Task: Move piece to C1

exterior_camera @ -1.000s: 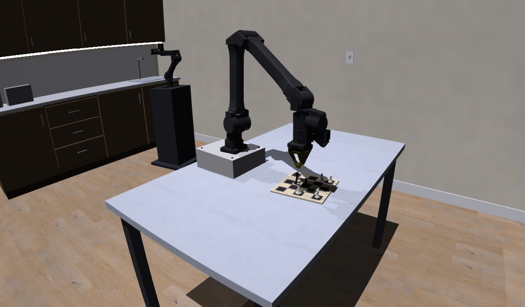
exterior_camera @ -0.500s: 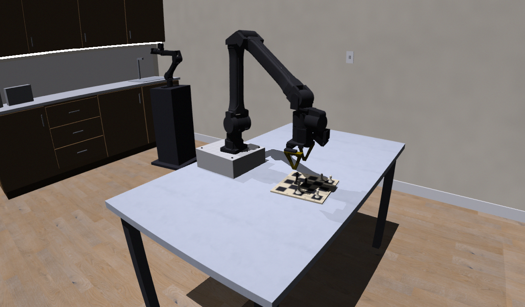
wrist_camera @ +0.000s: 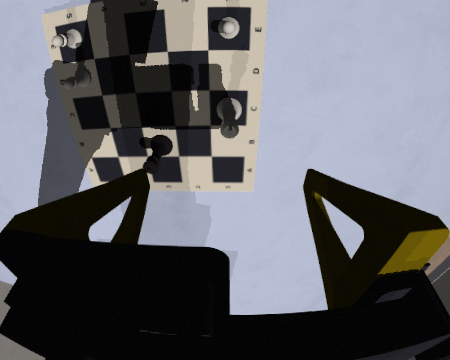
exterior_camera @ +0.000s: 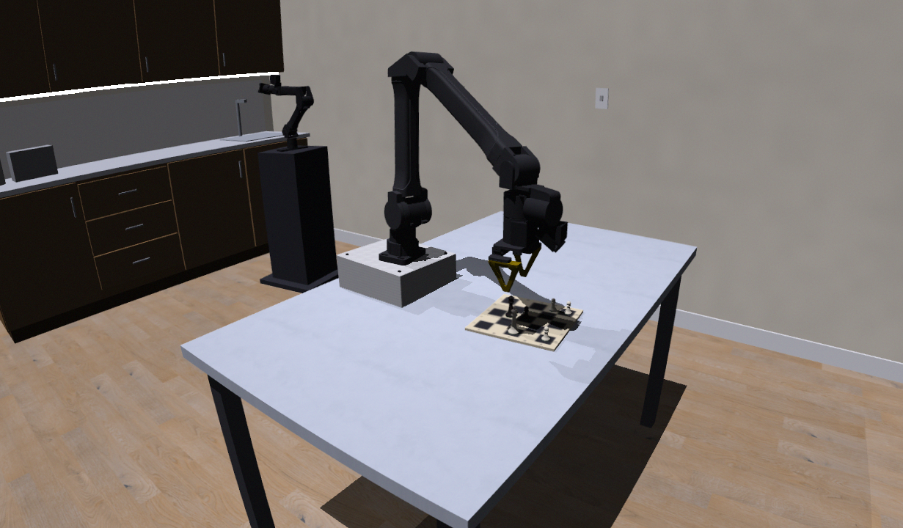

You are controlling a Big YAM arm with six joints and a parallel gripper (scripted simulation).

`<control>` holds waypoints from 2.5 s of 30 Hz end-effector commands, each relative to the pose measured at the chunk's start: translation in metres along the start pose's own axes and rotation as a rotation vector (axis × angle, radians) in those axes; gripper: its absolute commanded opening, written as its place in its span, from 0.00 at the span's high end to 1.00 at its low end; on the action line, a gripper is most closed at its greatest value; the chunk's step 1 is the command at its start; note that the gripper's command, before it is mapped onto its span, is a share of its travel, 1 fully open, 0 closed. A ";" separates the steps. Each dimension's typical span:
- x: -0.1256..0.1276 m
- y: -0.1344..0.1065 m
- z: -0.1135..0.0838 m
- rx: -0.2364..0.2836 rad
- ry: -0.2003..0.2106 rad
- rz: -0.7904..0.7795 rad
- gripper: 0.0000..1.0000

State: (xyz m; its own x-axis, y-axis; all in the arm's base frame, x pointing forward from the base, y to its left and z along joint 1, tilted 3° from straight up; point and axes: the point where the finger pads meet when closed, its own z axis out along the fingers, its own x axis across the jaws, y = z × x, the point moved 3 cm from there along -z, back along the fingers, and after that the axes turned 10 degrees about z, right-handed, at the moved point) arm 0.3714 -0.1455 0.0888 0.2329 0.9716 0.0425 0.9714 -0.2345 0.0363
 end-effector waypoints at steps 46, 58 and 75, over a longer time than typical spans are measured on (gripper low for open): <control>-0.007 0.013 -0.085 -0.043 -0.006 0.003 0.00; -0.007 0.013 -0.085 -0.043 -0.006 0.003 0.00; -0.007 0.013 -0.085 -0.043 -0.006 0.003 0.00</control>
State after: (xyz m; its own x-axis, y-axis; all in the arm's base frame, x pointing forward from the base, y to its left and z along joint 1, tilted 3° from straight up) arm 0.3682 -0.1477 0.1563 0.2329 0.9716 0.0421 0.9714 -0.2345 0.0373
